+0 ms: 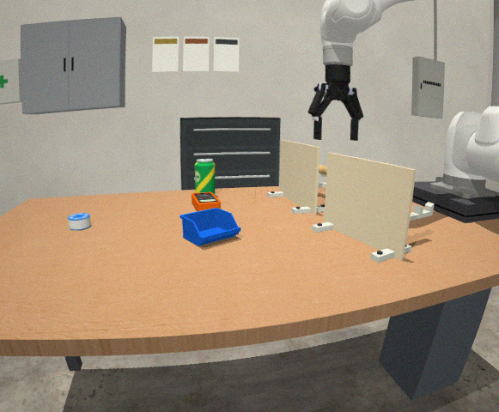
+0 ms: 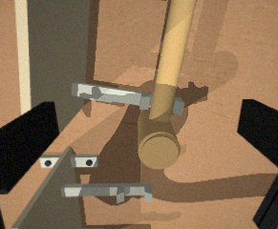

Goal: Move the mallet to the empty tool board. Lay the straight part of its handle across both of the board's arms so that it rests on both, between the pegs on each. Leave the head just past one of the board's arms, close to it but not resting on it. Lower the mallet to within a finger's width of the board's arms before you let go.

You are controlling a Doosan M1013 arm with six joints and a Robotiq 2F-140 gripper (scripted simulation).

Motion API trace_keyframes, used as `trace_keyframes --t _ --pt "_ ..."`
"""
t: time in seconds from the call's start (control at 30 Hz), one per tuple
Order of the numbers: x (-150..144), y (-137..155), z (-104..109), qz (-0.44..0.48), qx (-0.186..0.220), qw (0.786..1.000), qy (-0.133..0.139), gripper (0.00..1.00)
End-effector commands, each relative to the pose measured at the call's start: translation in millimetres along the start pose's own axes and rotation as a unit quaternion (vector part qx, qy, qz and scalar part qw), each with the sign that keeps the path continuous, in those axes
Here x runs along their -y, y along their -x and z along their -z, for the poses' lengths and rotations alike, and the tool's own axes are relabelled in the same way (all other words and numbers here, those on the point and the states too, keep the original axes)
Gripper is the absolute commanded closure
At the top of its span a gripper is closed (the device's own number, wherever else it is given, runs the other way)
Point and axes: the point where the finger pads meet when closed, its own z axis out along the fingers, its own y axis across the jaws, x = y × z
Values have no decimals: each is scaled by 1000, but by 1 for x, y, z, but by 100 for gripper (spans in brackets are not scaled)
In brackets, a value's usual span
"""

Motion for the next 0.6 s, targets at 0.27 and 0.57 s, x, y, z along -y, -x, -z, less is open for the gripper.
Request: trace_keyframes --t 0.27,0.57 --pt "-31 -4 -22 -85 -6 996 1 0" --pt "-31 -4 -82 -83 -5 997 3 0"
